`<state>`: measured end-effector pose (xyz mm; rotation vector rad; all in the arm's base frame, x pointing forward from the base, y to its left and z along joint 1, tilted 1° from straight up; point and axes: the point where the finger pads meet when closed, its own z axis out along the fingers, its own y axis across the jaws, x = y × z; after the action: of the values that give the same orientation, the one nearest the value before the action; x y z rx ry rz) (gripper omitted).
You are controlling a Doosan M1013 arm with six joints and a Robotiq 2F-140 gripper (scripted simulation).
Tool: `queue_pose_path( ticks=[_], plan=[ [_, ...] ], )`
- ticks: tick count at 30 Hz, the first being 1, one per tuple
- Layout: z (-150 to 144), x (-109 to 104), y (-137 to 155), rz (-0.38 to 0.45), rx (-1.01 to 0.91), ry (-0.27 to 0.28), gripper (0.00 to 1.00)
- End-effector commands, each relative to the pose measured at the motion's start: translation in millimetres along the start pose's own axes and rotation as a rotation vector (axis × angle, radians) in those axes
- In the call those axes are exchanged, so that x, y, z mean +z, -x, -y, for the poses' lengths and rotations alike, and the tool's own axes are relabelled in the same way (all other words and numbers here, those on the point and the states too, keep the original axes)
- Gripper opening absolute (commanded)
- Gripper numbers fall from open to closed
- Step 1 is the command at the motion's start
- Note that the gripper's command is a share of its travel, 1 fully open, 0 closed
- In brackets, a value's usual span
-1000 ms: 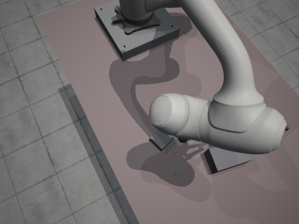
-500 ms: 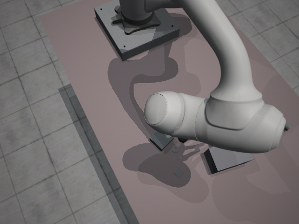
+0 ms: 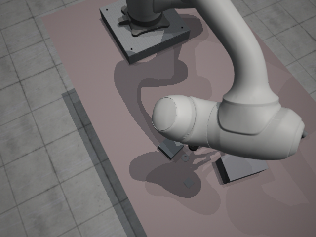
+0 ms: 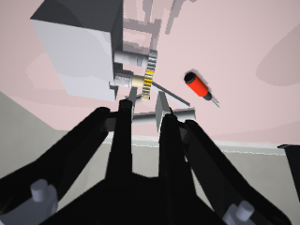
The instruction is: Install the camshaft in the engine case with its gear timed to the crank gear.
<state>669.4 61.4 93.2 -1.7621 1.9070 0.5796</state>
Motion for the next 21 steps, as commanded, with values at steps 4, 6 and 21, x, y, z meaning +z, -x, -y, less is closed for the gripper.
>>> queue_pose_path(
  ticks=[4,6,21],
  plan=[
    [0,-13,9,0.000,0.000,0.000,0.19],
    [0,-17,13,0.000,0.000,0.000,0.19],
    [0,-41,31,0.000,0.000,0.000,0.19]
  ],
)
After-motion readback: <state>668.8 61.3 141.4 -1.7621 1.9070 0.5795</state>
